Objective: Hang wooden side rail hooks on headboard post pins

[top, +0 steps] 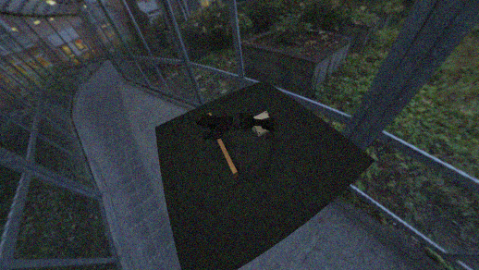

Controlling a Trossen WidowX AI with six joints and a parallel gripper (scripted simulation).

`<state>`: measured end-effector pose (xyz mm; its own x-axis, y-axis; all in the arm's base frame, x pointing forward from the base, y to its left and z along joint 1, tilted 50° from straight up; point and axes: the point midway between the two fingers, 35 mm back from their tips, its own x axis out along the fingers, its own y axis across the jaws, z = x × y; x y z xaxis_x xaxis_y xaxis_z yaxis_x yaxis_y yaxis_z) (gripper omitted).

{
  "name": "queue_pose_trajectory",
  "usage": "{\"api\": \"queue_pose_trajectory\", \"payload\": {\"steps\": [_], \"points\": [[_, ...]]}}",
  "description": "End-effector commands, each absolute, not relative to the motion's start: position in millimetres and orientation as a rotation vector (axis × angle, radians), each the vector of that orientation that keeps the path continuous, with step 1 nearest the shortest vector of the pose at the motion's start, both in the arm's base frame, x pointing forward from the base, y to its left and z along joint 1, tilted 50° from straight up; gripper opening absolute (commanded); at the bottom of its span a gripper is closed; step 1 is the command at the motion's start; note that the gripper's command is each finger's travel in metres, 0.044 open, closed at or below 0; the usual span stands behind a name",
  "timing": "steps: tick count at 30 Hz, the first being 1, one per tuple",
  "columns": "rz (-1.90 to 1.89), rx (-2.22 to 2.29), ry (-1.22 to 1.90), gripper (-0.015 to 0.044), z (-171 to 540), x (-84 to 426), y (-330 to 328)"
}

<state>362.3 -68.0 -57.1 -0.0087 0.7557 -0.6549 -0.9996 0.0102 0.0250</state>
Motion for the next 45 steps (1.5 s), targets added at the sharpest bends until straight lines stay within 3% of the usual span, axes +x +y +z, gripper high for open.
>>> {"api": "queue_pose_trajectory", "payload": {"steps": [1, 45], "points": [[1.486, -0.539, 0.582, 0.0000, -57.0, 362.5, -73.2], [1.486, -0.539, 0.582, 0.0000, -59.6, 362.0, -77.2]]}}
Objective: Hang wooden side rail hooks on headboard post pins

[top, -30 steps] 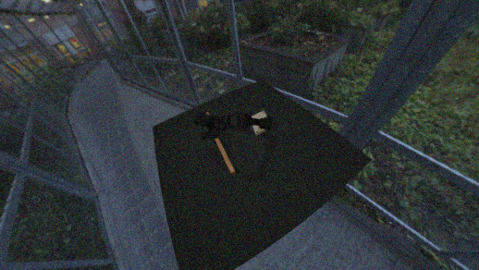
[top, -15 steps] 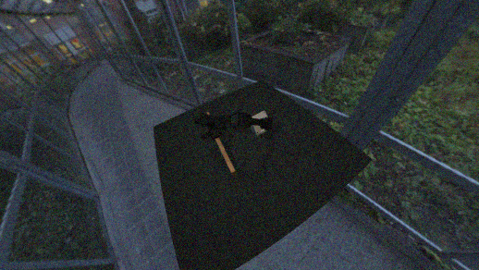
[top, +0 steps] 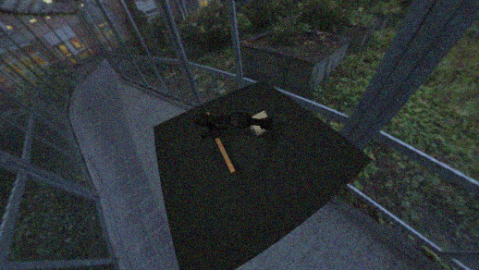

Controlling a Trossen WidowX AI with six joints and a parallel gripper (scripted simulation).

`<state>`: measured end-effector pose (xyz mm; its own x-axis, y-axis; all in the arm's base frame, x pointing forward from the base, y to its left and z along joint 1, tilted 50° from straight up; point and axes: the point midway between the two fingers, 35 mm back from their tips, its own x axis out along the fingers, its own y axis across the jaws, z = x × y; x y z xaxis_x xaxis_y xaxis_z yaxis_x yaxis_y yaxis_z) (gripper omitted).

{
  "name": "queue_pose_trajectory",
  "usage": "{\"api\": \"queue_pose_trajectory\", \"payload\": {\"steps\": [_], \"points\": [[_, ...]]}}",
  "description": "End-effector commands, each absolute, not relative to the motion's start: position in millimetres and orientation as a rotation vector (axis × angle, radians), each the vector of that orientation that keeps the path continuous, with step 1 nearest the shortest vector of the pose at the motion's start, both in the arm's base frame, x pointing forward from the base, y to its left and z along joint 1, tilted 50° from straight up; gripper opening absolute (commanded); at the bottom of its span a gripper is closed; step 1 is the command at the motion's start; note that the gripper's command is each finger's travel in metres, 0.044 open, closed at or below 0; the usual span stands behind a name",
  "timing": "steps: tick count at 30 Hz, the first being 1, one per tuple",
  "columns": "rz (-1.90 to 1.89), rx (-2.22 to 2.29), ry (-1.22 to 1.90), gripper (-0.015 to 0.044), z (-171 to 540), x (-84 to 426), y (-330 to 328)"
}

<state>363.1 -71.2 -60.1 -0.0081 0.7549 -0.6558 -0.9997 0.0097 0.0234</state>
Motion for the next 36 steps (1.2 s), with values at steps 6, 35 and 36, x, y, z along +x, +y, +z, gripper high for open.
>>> {"api": "queue_pose_trajectory", "payload": {"steps": [6, 35, 36], "points": [[1.486, -0.539, 0.582, 0.0000, -60.6, 361.7, -77.1], [1.486, -0.540, 0.582, 0.0000, -62.7, 361.7, -79.2], [1.486, -0.540, 0.582, 0.0000, -62.8, 361.7, -79.2]]}}
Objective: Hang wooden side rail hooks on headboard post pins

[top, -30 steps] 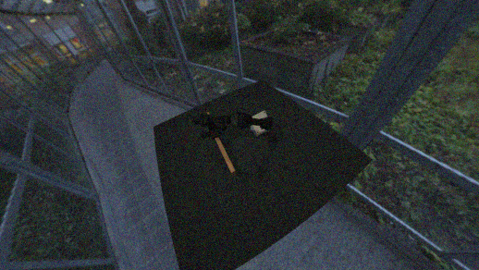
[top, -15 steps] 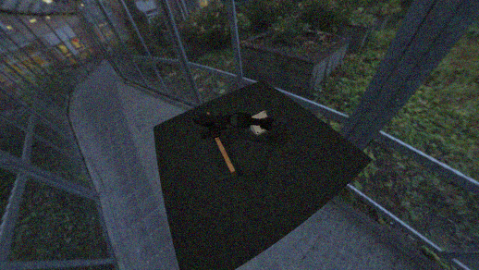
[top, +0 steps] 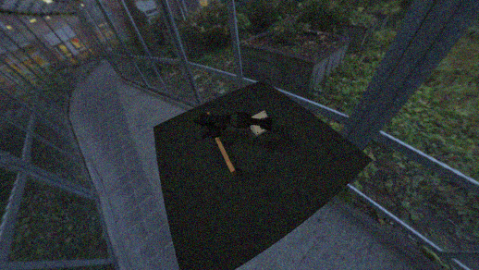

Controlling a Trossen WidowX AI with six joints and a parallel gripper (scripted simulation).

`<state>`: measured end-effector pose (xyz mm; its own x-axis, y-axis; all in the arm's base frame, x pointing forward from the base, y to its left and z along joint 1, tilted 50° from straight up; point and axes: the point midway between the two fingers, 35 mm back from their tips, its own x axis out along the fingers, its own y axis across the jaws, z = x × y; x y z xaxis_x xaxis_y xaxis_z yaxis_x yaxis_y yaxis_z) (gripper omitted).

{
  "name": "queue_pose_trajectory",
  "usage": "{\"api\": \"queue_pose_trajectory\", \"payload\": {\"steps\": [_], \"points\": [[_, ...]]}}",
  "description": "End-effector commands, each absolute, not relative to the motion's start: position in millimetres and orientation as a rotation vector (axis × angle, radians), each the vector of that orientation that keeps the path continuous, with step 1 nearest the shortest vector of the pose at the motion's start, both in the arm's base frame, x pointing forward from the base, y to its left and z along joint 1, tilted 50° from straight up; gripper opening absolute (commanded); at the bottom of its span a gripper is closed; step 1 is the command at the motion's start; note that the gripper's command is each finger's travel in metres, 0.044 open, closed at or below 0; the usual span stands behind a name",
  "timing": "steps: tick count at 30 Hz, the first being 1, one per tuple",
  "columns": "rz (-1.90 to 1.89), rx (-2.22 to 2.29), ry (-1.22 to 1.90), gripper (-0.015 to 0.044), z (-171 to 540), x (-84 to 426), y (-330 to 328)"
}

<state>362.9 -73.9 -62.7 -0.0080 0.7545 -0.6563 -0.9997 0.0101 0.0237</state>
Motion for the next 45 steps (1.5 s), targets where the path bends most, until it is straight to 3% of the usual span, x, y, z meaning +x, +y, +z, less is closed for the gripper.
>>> {"api": "queue_pose_trajectory", "payload": {"steps": [1, 45], "points": [[1.486, -0.540, 0.582, 0.0000, -63.0, 361.8, -79.2], [1.485, -0.540, 0.582, 0.0000, -66.2, 363.2, -82.0]]}}
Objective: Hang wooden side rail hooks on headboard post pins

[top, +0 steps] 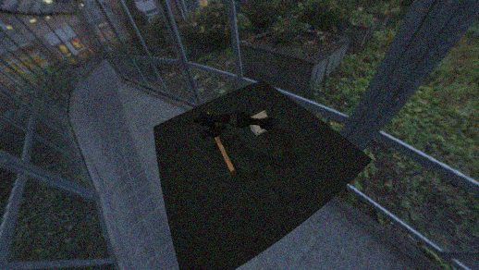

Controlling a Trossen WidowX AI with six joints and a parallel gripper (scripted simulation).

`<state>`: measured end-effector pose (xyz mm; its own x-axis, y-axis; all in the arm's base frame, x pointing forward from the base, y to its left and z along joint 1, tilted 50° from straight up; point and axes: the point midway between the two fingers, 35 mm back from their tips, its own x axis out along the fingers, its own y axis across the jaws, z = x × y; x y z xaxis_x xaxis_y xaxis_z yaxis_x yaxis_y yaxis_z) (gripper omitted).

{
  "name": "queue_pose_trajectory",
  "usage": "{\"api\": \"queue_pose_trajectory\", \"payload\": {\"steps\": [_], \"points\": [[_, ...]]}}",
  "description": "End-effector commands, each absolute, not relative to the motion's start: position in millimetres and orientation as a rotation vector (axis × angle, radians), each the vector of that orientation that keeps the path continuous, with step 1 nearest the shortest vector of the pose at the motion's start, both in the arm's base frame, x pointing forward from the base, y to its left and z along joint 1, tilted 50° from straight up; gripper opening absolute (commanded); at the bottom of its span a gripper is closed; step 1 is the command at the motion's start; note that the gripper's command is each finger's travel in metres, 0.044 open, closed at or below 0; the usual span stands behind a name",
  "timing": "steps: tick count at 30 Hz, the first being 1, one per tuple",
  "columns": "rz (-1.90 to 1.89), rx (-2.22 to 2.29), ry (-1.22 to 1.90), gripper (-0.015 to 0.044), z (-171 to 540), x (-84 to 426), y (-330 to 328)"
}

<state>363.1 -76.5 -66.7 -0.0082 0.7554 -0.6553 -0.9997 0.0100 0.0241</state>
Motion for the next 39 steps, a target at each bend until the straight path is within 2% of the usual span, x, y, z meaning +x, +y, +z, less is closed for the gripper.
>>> {"api": "queue_pose_trajectory", "payload": {"steps": [1, 39], "points": [[1.485, -0.540, 0.582, 0.0000, -66.2, 363.2, -82.2], [1.485, -0.540, 0.582, 0.0000, -69.9, 362.1, -81.0]]}}
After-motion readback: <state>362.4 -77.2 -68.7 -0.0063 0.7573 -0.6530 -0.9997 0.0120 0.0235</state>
